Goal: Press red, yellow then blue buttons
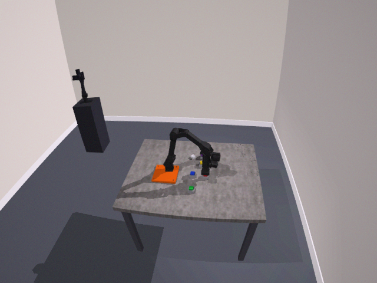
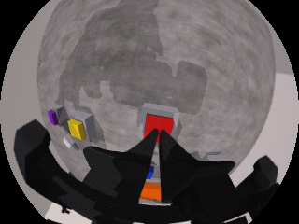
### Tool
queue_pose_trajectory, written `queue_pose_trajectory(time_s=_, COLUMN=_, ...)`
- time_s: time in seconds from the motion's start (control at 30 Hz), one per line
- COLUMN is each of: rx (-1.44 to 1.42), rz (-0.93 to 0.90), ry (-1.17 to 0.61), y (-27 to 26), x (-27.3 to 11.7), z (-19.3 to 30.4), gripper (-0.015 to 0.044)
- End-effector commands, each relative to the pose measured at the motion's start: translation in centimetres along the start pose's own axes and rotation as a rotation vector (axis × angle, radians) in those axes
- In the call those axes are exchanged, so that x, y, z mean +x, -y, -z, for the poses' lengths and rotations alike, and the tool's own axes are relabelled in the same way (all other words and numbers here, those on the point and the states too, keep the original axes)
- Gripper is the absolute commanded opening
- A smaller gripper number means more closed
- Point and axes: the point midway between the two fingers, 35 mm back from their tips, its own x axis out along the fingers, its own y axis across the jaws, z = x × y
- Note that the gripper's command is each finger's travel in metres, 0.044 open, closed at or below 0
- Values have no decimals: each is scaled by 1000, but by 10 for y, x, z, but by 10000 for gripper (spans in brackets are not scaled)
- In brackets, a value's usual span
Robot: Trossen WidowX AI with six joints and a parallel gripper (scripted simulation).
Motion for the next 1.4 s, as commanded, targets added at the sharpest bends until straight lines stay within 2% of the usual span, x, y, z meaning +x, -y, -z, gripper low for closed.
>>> queue_pose_trajectory(time_s=0.0, rx=-3, rz=-3, ry=3, y=0, x=-25, z=0, gripper=20)
queue_pose_trajectory(time_s=0.2, rx=-3, rz=-4, ry=2, y=-1, x=-29, z=0, gripper=20)
queue_pose_trajectory(time_s=0.37, rx=-3, rz=-4, ry=2, y=0, x=-81, z=-1, gripper=20)
queue_pose_trajectory(time_s=0.43, rx=-3, rz=-4, ry=2, y=0, x=-89, z=0, gripper=20)
queue_pose_trajectory(time_s=0.63, rx=-9, rz=-6, ry=4, y=-11, x=-90, z=0, gripper=20)
queue_pose_trajectory(time_s=0.87, rx=-22, rz=-17, ry=5, y=-106, x=-91, z=20, gripper=20)
queue_pose_trajectory(time_s=1.0, rx=-4, rz=-16, ry=0, y=-143, x=-90, z=37, gripper=20)
queue_pose_trajectory(time_s=1.23, rx=-4, rz=-16, ry=-1, y=-145, x=-88, z=38, gripper=20)
queue_pose_trajectory(time_s=1.37, rx=-4, rz=-16, ry=-1, y=-146, x=-46, z=37, gripper=20)
